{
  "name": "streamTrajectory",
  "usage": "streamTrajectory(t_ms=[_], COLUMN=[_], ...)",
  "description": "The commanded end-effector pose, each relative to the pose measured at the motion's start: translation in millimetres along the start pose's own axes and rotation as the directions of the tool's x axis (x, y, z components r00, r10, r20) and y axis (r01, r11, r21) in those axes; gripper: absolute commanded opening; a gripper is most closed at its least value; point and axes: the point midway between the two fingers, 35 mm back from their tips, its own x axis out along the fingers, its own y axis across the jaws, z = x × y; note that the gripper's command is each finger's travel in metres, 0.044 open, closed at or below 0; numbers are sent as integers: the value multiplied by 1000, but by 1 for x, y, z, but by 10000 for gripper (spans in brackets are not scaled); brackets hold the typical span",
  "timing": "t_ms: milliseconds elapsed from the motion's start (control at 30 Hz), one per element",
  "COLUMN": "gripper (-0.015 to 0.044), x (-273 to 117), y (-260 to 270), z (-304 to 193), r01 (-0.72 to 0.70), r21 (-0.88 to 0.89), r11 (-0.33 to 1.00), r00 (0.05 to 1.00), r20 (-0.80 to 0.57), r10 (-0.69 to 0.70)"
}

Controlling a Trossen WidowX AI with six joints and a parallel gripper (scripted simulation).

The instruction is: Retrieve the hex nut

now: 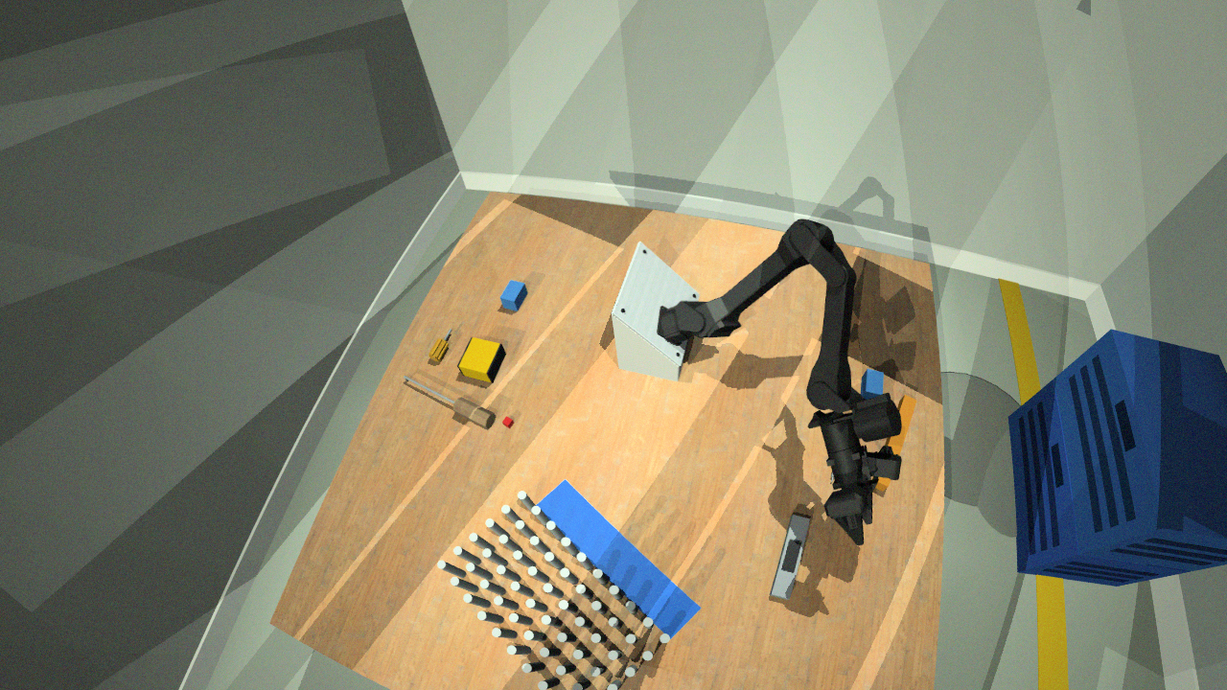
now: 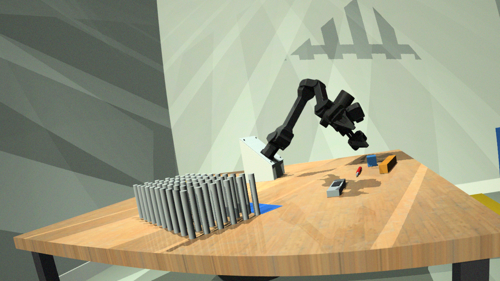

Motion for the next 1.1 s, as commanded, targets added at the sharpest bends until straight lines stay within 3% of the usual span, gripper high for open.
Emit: streamTrajectory(t_ms=[0, 300, 633, 1067], gripper=[440, 440, 440, 440], x=[5, -30, -131, -139], y=[-36, -128, -195, -197], z=[-54, -189, -311, -318], r01=[72, 310, 600, 617], r21=[73, 262, 449, 459], r11=[995, 914, 662, 639], r00=[993, 919, 773, 763], r20=[-95, -327, -537, -549], r10=[-65, -219, -337, -342])
